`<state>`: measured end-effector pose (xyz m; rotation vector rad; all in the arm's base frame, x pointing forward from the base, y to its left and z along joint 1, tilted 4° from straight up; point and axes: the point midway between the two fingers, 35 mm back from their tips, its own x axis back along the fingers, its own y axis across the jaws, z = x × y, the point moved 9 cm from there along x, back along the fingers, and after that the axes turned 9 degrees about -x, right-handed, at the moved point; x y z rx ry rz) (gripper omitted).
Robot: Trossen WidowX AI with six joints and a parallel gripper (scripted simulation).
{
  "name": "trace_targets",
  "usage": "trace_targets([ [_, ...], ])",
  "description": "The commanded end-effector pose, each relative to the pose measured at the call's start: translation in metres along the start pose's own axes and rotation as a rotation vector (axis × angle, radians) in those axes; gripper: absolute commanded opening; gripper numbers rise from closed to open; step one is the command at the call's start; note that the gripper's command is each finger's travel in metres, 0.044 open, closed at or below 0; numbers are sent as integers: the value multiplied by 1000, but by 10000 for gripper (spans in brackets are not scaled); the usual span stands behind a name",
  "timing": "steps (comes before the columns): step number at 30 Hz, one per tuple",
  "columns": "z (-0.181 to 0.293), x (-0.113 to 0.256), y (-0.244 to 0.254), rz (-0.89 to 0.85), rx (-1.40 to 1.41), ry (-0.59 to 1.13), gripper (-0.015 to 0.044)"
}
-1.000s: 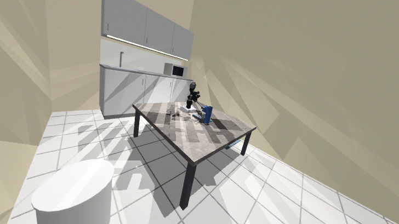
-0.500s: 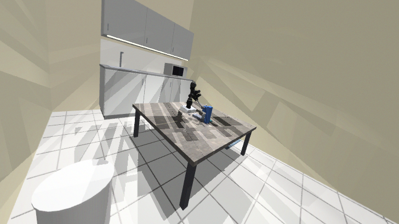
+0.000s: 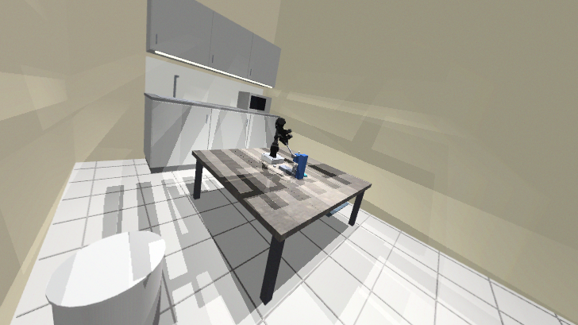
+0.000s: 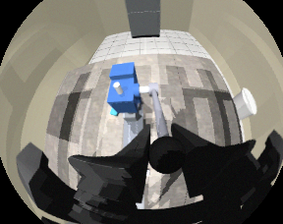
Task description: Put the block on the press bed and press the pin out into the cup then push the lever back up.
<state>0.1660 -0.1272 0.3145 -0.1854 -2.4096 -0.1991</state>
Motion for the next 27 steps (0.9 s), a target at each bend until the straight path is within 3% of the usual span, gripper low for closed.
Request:
trace_targets([
  [1, -10, 2, 2, -5, 9, -22, 0],
  [27, -45, 0, 7, -5, 9, -24, 0],
])
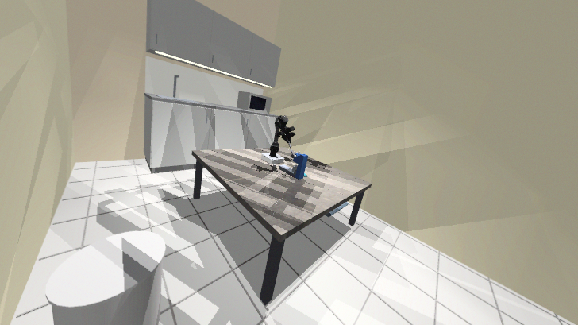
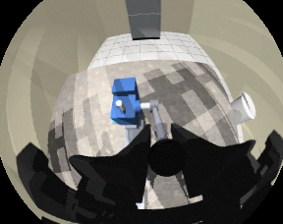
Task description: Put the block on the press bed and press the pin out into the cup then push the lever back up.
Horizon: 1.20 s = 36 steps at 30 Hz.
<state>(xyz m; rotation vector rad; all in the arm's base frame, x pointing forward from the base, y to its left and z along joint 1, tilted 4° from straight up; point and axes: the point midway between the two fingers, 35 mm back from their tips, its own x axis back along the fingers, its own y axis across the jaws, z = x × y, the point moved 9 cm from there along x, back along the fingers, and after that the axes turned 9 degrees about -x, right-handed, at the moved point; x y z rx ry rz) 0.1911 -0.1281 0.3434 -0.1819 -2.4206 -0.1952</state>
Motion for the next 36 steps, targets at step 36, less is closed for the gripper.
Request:
trace_targets([
  [36, -57, -16, 9, -4, 4, -19, 0],
])
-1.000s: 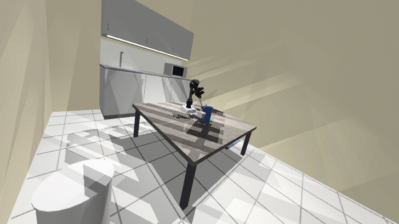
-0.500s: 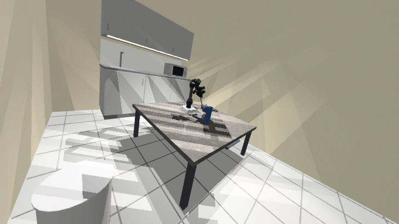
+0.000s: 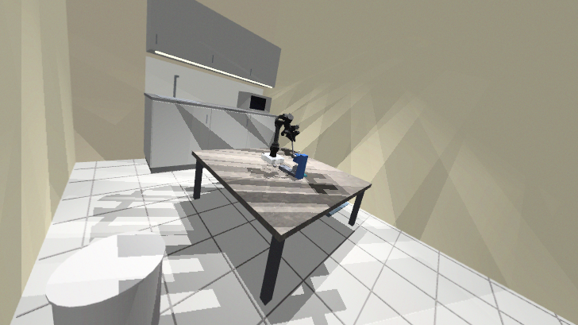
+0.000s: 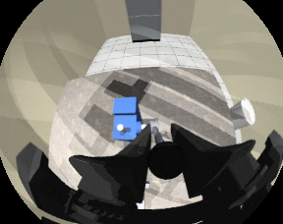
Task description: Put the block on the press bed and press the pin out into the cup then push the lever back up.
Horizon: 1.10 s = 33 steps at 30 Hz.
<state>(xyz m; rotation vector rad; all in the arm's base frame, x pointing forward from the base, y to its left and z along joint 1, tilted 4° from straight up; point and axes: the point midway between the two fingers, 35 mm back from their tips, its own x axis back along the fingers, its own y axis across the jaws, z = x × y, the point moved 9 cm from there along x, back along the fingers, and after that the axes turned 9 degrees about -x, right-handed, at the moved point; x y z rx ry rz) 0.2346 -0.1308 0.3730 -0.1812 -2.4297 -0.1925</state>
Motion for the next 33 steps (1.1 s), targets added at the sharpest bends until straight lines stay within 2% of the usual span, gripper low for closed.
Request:
trace_targets([
  [1, -8, -4, 1, -3, 2, -10, 0],
  [18, -30, -17, 5, -4, 2, -12, 0],
  [24, -23, -13, 4, -2, 0, -3, 0],
  [33, -23, -13, 4, -2, 0, -3, 236],
])
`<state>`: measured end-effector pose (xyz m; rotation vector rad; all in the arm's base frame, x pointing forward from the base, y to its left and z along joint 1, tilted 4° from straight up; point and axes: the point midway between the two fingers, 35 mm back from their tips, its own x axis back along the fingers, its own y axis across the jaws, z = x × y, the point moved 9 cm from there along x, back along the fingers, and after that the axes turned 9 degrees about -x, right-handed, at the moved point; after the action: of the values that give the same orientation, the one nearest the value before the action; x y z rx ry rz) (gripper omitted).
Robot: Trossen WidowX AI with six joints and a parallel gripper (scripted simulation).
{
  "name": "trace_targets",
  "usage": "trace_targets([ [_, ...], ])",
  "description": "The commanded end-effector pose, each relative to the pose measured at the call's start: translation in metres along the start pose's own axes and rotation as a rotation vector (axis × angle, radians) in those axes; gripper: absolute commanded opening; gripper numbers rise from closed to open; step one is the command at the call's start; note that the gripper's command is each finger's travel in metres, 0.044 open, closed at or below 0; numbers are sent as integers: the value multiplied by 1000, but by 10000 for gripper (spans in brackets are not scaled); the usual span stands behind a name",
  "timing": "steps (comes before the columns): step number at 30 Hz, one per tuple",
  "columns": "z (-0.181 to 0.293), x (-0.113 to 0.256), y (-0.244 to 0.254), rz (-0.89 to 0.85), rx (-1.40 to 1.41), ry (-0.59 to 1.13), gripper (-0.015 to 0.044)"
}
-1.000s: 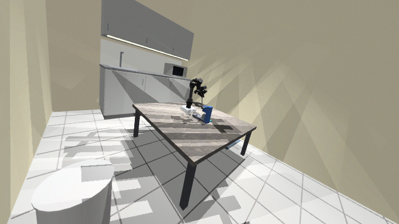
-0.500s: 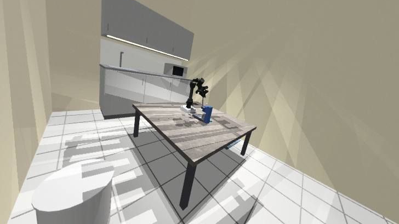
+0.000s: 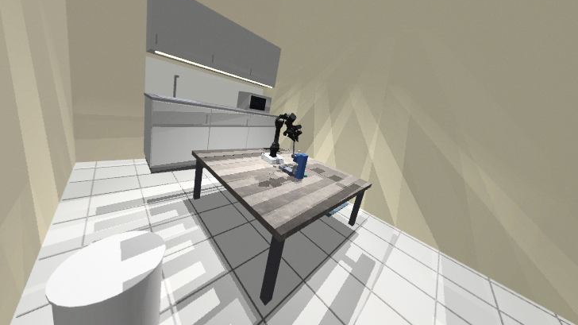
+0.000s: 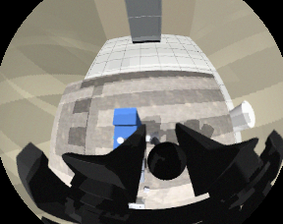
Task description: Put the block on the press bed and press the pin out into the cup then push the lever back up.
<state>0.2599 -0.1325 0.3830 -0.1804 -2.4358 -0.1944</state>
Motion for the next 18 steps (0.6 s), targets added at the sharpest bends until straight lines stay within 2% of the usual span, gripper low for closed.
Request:
trace_targets([
  [1, 1, 0, 0, 0, 2, 3, 263],
  [8, 1, 0, 0, 0, 2, 3, 440],
  [18, 1, 0, 0, 0, 2, 3, 440],
])
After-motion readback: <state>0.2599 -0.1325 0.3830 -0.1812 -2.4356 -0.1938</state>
